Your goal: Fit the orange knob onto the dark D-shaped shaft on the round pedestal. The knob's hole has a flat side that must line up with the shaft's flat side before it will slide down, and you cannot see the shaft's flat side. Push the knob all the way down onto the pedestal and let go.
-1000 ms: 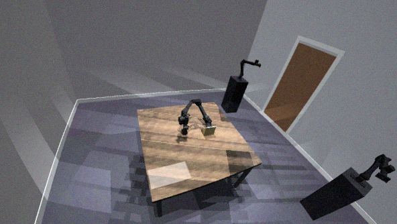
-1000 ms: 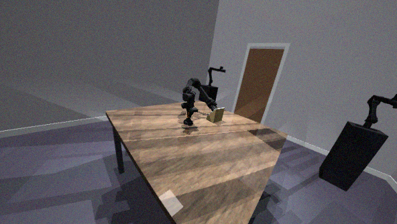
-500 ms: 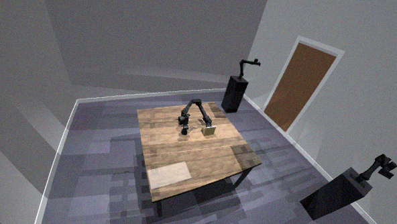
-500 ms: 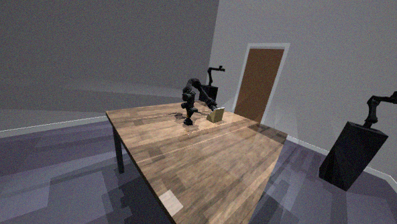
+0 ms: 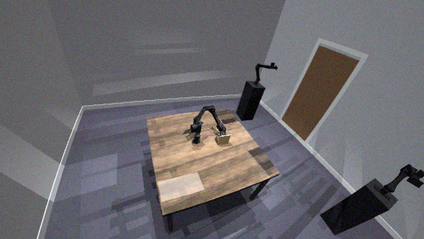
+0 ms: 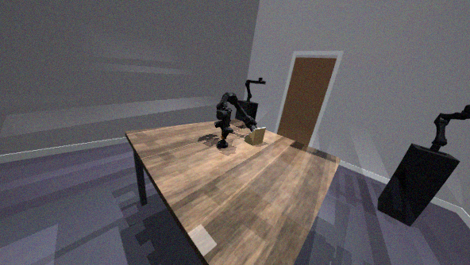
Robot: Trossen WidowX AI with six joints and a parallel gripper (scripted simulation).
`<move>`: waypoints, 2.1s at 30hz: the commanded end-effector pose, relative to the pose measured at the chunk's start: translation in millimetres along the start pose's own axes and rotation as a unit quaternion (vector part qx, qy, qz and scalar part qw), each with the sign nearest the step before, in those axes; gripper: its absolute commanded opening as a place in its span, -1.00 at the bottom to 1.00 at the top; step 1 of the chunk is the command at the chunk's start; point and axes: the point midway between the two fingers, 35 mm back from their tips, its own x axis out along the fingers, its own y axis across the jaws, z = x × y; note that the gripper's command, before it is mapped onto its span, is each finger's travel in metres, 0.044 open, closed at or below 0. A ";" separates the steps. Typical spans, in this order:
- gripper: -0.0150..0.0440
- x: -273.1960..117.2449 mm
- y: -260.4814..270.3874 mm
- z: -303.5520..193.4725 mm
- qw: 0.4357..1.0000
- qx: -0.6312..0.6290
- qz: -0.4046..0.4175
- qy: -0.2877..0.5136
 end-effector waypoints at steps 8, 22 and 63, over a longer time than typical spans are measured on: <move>-0.49 0.7 -0.5 0.2 1.000 0.017 0.002 0.000; -0.49 1.9 -0.9 0.4 1.000 0.017 0.002 -0.001; -0.49 0.4 -0.6 0.3 0.993 0.121 0.002 0.000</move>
